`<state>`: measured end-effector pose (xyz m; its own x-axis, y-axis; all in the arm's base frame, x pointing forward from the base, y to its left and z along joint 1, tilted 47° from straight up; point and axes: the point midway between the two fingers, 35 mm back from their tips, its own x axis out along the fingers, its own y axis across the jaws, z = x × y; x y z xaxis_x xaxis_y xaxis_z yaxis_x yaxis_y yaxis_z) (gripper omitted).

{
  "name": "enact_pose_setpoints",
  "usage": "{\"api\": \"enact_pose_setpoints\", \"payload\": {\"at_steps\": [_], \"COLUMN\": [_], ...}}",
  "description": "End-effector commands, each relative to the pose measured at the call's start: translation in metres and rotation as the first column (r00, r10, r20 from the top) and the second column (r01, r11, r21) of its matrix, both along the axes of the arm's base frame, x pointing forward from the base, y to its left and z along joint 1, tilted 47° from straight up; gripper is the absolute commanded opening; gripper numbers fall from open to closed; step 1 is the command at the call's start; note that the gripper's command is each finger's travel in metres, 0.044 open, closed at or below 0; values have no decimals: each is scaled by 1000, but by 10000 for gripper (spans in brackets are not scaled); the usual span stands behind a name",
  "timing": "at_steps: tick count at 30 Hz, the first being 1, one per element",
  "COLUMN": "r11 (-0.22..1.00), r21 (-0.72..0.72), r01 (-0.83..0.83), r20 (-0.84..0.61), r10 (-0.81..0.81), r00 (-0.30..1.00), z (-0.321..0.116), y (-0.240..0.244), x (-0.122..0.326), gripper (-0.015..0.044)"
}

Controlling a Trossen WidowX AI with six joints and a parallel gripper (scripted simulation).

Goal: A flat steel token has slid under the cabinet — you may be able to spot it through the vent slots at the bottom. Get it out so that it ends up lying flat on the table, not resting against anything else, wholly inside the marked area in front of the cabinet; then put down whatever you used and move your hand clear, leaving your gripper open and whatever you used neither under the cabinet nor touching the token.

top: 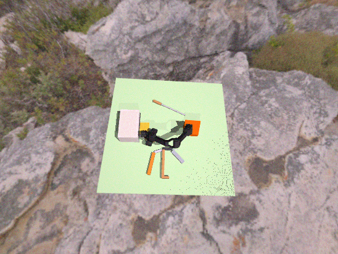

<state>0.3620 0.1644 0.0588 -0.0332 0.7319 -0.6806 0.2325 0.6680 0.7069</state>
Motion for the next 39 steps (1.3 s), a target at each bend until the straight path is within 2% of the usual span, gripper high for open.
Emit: {"api": "enact_pose_setpoints", "payload": {"at_steps": [1, 39], "r11": [1000, 1000], "r21": [2, 1], "r01": [-3, -3], "r20": [6, 6], "r10": [3, 3], "r00": [1000, 1000], "z": [0, -24], "y": [0, -21], "x": [6, 7], "gripper": [0, 0]}}
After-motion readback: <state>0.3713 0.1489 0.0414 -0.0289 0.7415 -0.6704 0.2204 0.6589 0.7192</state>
